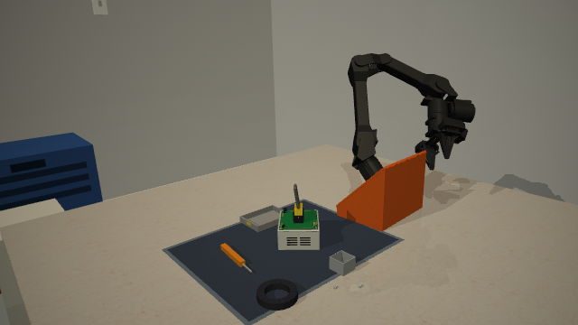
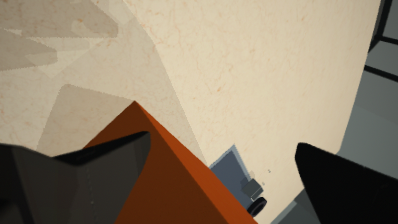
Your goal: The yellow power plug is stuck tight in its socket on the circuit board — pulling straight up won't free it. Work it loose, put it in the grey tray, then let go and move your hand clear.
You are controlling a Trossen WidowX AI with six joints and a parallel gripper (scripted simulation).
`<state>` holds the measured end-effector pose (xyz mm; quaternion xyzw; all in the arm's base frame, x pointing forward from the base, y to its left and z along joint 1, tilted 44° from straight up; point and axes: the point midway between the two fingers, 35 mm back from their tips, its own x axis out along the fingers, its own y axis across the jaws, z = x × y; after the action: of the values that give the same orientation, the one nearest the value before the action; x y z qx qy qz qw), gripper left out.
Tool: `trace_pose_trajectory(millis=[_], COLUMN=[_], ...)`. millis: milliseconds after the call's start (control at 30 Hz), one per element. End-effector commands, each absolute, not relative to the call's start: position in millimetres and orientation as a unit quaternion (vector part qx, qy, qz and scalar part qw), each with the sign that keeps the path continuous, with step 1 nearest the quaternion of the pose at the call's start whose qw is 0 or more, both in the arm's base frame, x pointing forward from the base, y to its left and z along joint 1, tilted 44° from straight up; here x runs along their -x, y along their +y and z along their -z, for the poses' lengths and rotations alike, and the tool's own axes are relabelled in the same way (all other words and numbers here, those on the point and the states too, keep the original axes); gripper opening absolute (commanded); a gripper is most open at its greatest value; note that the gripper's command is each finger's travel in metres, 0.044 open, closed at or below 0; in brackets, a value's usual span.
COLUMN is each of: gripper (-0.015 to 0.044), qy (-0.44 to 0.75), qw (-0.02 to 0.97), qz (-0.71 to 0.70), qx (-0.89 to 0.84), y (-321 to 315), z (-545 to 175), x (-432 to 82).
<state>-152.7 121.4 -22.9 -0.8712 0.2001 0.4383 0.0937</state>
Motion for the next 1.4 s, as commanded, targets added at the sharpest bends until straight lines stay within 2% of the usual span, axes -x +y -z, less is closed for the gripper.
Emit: trace_pose_trajectory(millis=[0, 367, 767, 1100, 1367], gripper=[0.0426, 0.043, 0.043, 0.043, 0.043], qy=[0.2, 0.202, 0.258, 0.332, 0.387], qw=[0.094, 0.095, 0.123, 0.139, 0.128], qz=[-0.438, -0.438, -0.444, -0.445, -0.453], qx=[0.871, 0.871, 0.849, 0.82, 0.793], y=[123, 152, 190, 217, 221], z=[21, -7, -15, -23, -37], x=[153, 149, 103, 32, -64])
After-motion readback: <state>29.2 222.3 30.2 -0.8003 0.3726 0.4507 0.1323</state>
